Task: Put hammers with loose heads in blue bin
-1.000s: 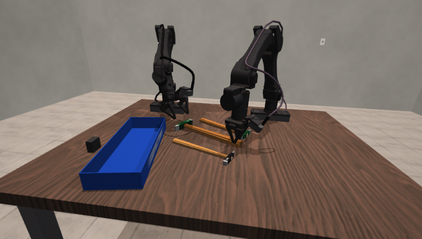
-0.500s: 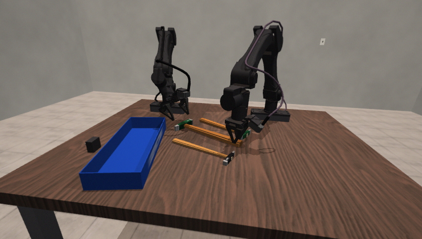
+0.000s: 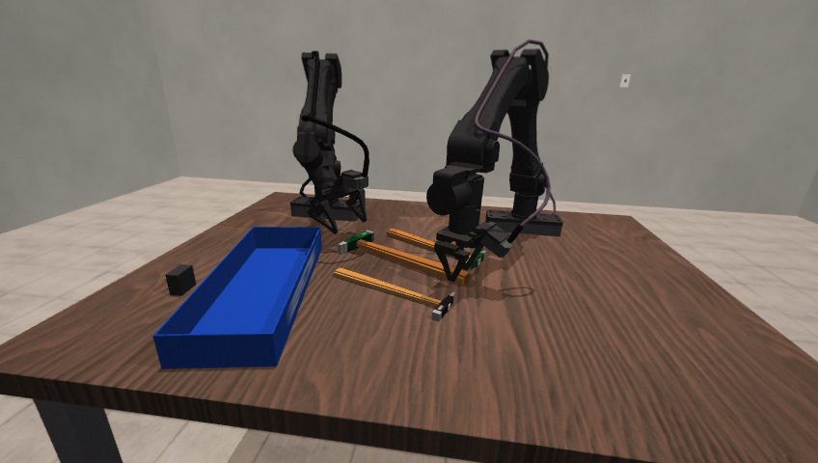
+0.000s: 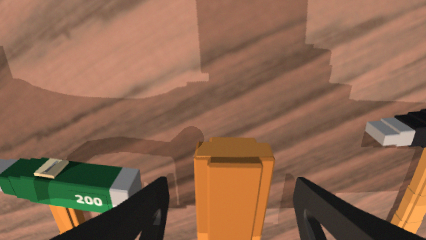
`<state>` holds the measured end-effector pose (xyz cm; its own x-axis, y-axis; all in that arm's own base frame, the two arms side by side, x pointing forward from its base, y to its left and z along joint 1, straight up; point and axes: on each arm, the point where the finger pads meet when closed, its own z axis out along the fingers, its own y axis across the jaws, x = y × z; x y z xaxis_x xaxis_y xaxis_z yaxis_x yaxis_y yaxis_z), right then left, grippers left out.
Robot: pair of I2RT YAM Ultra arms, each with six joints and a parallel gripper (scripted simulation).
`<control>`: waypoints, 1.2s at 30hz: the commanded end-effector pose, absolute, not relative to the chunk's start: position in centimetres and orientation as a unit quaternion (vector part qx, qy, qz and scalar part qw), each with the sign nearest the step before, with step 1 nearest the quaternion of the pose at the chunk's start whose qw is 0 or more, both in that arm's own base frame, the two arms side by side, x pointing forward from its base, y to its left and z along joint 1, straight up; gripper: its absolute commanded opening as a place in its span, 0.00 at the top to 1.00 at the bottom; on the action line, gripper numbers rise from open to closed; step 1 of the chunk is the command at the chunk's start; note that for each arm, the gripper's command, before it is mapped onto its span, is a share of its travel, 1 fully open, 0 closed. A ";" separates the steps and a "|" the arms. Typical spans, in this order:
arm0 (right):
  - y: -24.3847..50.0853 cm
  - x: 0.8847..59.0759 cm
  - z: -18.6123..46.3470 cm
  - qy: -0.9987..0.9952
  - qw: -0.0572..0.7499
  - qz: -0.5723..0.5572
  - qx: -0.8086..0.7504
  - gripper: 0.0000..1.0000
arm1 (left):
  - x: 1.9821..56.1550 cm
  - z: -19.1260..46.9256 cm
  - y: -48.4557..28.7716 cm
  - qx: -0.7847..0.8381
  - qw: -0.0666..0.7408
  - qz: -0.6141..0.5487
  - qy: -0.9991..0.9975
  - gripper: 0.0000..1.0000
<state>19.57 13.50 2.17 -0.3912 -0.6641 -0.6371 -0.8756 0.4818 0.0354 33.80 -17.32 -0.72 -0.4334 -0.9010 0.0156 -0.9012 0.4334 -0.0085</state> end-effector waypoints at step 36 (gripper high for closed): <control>13.7 19.8 2.7 0.809 0.295 0.190 -0.471 0.00 | 33.8 5.7 -17.4 0.530 -0.004 -0.001 -0.848 0.00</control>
